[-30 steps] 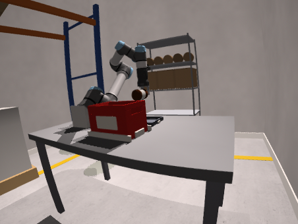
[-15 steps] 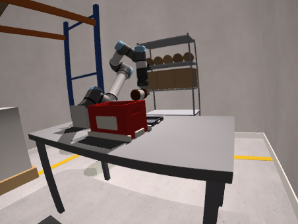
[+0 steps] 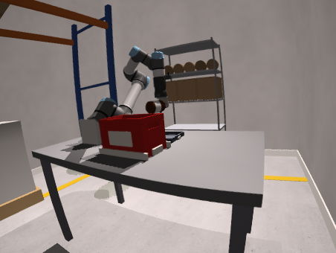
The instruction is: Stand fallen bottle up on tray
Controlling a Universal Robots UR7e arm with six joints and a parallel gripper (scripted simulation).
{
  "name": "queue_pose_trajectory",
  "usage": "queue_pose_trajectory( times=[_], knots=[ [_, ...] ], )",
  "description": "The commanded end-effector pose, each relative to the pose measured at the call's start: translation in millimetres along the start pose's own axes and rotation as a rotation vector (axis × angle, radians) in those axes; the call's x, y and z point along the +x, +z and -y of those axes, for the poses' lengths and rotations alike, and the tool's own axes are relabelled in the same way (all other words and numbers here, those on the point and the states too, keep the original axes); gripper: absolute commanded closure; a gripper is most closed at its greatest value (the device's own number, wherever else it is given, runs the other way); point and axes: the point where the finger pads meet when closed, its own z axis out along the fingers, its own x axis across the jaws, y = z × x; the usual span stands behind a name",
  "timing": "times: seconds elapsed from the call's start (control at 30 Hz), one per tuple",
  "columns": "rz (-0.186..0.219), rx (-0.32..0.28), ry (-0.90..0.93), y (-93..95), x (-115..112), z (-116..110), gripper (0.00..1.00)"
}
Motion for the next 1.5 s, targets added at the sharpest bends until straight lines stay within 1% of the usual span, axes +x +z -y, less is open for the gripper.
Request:
queue_pose_trajectory(
  times=[0.0, 1.1, 1.47],
  knots=[
    [-0.004, -0.002, 0.016, -0.9, 0.0, -0.3, 1.0],
    [-0.003, -0.001, 0.016, -0.8, 0.0, -0.4, 1.0],
    [-0.003, -0.001, 0.086, -0.6, -0.4, -0.4, 1.0]
  ],
)
